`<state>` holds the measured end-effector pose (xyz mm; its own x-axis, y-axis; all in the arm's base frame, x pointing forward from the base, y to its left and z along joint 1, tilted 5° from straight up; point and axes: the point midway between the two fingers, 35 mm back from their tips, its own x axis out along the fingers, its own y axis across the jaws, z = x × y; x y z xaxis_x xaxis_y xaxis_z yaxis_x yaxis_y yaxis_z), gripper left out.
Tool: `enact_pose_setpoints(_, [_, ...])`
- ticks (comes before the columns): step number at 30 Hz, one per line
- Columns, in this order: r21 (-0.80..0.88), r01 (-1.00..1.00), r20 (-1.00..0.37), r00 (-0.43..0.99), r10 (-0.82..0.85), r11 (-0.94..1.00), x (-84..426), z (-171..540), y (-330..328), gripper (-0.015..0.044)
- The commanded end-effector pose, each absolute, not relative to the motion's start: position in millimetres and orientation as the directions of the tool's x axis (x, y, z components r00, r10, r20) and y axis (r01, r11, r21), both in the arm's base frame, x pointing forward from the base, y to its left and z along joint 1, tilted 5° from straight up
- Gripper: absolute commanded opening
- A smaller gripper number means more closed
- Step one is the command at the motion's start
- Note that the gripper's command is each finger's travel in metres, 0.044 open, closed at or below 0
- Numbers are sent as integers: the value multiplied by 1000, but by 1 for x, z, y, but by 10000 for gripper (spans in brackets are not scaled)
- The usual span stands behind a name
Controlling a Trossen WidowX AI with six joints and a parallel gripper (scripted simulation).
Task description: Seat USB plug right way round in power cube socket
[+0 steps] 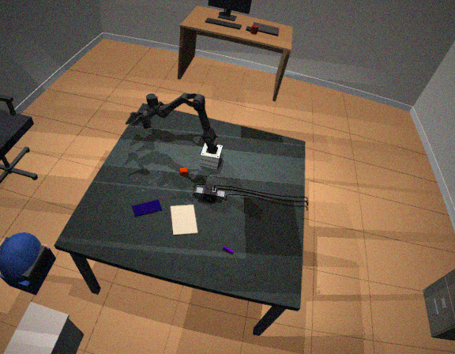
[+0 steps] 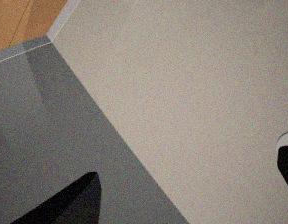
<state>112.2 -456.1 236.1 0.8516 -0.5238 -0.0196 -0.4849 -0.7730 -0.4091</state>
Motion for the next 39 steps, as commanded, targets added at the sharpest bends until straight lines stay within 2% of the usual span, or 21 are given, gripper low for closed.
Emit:
enact_pose_setpoints(1, [-420, -477, -21, 856, -517, -772, 115, 236, -454, 426])
enact_pose_setpoints(5, [-608, -381, -79, 902, -425, -696, 181, 226, -432, 440])
enact_pose_setpoints(11, [-768, -346, -201, 929, -310, -539, 275, 208, -380, 440])
enact_pose_setpoints(17, [-864, -372, -312, 925, -217, -339, 334, 193, -321, 440])
enact_pose_setpoints(20, [-872, -439, -421, 898, -126, -218, 369, 172, -273, 440])
enact_pose_setpoints(24, [-828, -551, -552, 833, -19, -106, 396, 148, -209, 440])
enact_pose_setpoints(29, [-694, -719, -718, 689, 98, -32, 409, 118, -119, 440])
enact_pose_setpoints(34, [-502, -864, -858, 491, 152, -40, 393, 95, -33, 440])
enact_pose_setpoints(39, [-299, -948, -951, 288, 110, -106, 356, 82, 36, 440])
